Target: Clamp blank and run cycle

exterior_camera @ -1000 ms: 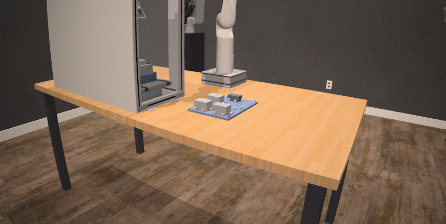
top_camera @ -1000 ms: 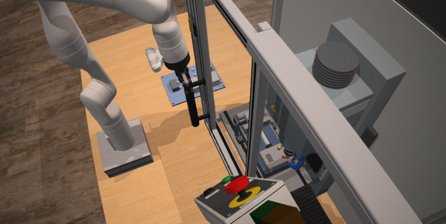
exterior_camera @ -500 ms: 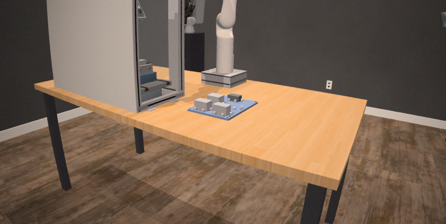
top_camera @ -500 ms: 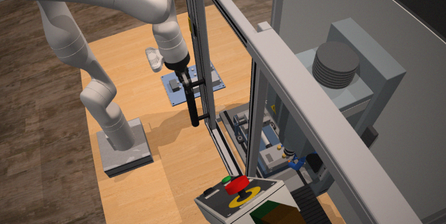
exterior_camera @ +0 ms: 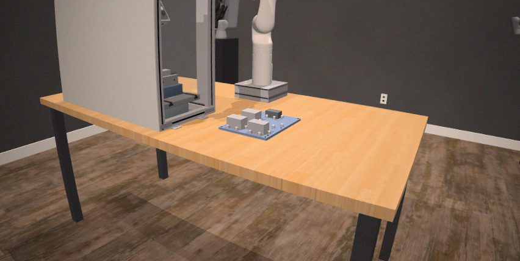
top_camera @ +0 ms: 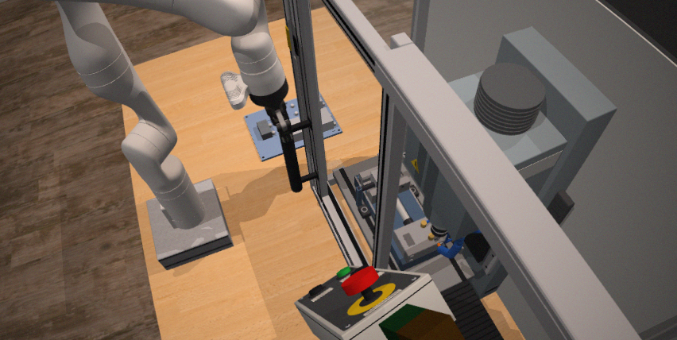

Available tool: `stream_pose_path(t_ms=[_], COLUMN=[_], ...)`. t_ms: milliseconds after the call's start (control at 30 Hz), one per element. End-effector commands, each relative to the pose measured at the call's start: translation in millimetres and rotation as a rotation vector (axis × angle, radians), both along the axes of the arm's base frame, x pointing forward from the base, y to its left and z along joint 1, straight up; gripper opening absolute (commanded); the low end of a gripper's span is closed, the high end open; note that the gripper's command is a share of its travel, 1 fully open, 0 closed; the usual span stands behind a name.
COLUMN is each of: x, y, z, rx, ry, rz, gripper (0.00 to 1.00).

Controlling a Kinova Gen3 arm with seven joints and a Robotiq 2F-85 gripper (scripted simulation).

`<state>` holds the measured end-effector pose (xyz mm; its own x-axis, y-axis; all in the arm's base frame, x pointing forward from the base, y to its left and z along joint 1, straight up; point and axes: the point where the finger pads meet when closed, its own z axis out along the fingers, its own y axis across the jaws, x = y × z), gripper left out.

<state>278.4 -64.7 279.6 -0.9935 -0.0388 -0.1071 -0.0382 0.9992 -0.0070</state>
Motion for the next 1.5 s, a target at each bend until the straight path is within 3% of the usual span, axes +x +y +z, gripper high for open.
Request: stream_pose_path(t_ms=[0, 1467], x=[0.3, 0.3], y=[8.0, 9.0], z=[0.5, 0.5], rx=[0.011, 0.011], ry=[-0.002, -0.002], rz=[0.0, 0.0], gripper=[0.39, 0.39])
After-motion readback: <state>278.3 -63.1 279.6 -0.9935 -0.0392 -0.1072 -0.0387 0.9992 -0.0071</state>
